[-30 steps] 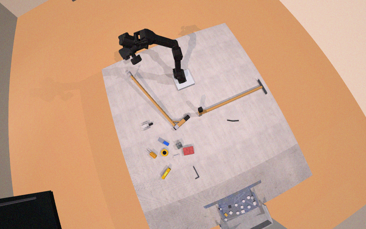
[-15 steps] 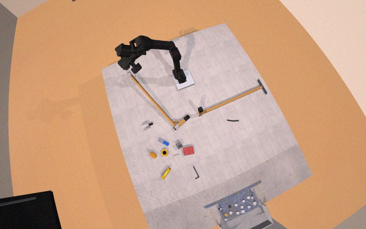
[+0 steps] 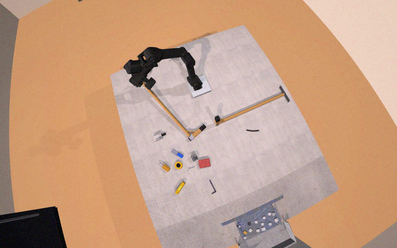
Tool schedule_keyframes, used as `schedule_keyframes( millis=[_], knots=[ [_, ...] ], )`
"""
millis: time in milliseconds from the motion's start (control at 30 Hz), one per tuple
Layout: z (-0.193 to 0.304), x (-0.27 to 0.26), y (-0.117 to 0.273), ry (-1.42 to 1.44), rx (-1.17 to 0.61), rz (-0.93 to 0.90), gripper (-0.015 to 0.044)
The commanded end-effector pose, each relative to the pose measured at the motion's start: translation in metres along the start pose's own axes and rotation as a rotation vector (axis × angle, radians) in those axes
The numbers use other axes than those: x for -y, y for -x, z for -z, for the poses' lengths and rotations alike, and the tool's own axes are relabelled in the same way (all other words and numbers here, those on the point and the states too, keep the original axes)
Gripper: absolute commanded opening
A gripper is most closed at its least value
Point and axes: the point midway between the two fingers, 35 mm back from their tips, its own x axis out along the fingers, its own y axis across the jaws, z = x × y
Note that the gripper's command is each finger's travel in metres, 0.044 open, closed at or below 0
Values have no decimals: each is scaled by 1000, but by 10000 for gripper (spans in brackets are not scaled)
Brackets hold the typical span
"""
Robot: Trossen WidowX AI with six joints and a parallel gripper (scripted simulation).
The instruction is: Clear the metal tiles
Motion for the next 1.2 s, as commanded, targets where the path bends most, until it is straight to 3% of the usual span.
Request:
schedule_keyframes(
  millis=[0,1167],
  knots=[
    [-10,-14,-7,29,4,-43,0],
    [-76,-158,-8,325,83,-348,0]
  ],
)
